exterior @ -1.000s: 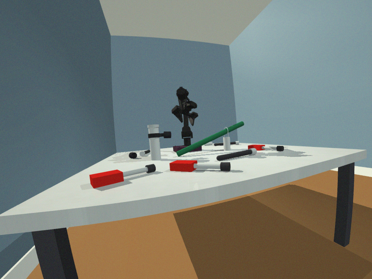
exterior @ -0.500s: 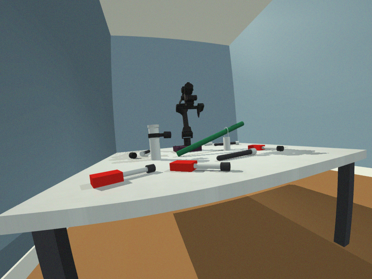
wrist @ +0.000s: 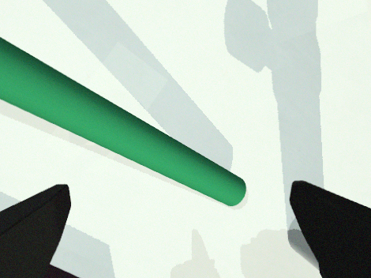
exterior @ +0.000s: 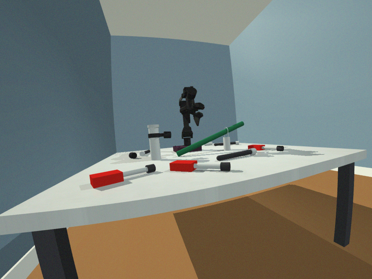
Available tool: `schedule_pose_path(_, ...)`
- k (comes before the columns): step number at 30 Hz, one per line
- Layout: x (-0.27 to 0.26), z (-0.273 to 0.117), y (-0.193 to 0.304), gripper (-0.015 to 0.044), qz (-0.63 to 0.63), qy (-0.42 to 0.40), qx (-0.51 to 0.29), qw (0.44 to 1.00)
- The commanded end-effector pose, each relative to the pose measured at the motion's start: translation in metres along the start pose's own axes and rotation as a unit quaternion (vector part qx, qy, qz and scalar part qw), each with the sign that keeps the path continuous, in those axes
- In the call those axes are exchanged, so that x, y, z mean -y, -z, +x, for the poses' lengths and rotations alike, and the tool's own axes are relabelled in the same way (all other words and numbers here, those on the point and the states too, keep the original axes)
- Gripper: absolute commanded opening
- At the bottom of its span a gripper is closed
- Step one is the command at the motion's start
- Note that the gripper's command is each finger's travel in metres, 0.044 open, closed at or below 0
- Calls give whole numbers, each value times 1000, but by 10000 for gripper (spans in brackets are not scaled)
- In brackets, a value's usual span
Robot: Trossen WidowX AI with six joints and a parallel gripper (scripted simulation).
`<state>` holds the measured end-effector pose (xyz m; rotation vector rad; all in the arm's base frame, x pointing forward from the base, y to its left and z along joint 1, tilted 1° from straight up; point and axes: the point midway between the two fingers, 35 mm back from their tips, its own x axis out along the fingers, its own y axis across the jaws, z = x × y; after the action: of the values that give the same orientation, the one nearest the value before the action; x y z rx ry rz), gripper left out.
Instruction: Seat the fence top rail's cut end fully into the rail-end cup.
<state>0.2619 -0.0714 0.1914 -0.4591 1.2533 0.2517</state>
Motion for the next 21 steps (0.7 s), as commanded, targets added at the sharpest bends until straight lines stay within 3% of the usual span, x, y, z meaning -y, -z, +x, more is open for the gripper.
schedule_pose_path(1, -9, 28, 0, 440, -274, -69, -43, 958)
schedule_pose_path(6, -18, 49, 2, 440, -468, -134, -50, 872)
schedule_pose_path(21, -20, 61, 4, 440, -475, -137, -50, 868)
